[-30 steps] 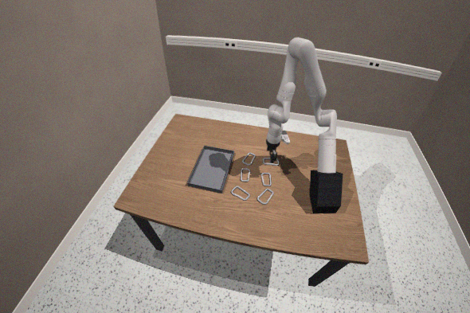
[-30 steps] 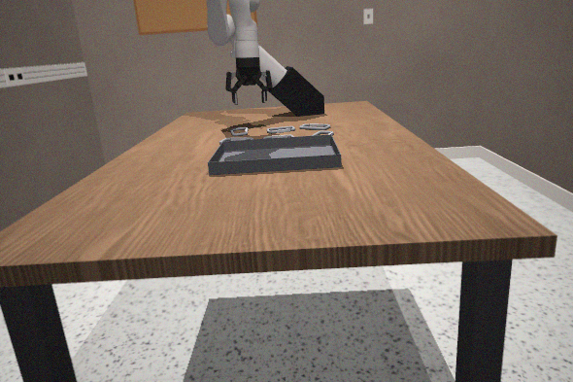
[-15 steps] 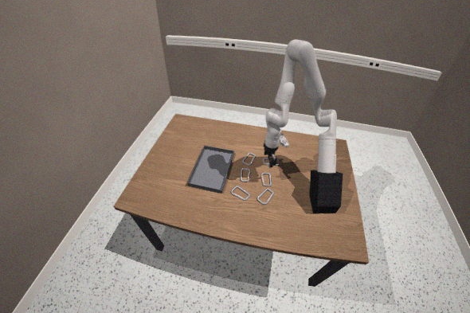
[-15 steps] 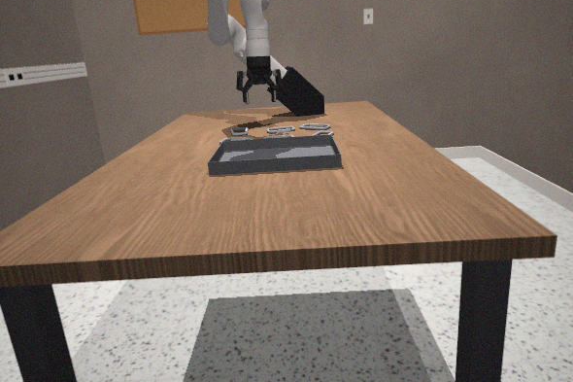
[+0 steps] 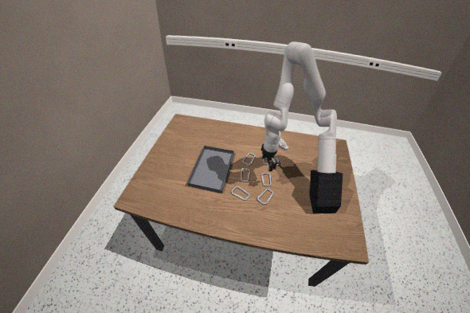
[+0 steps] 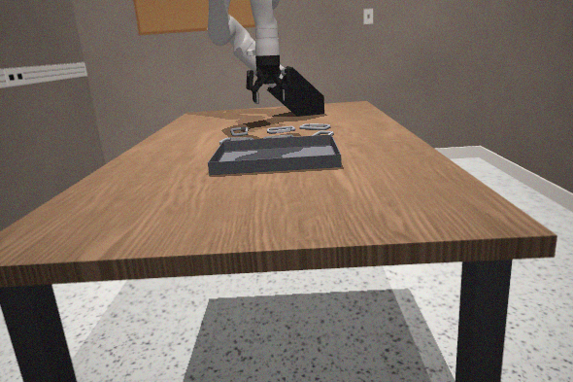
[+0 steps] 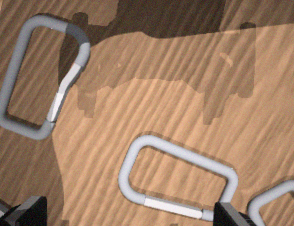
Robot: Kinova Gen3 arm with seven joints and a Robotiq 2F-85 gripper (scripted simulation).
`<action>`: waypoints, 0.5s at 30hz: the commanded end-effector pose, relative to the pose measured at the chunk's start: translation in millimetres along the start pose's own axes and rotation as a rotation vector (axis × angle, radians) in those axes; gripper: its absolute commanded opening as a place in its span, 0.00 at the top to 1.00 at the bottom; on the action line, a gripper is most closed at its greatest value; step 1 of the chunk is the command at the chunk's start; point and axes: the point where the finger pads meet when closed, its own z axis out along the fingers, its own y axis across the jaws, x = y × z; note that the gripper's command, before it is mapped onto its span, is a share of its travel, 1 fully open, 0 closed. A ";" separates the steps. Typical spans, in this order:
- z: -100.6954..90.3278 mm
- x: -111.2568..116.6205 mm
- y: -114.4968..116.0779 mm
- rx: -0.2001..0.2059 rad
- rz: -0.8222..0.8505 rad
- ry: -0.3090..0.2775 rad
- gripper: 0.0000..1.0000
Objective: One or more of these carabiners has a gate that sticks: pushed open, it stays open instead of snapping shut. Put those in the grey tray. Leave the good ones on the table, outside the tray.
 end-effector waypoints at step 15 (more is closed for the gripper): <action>-44.5 -29.4 -0.2 0.004 -0.033 -0.002 0.00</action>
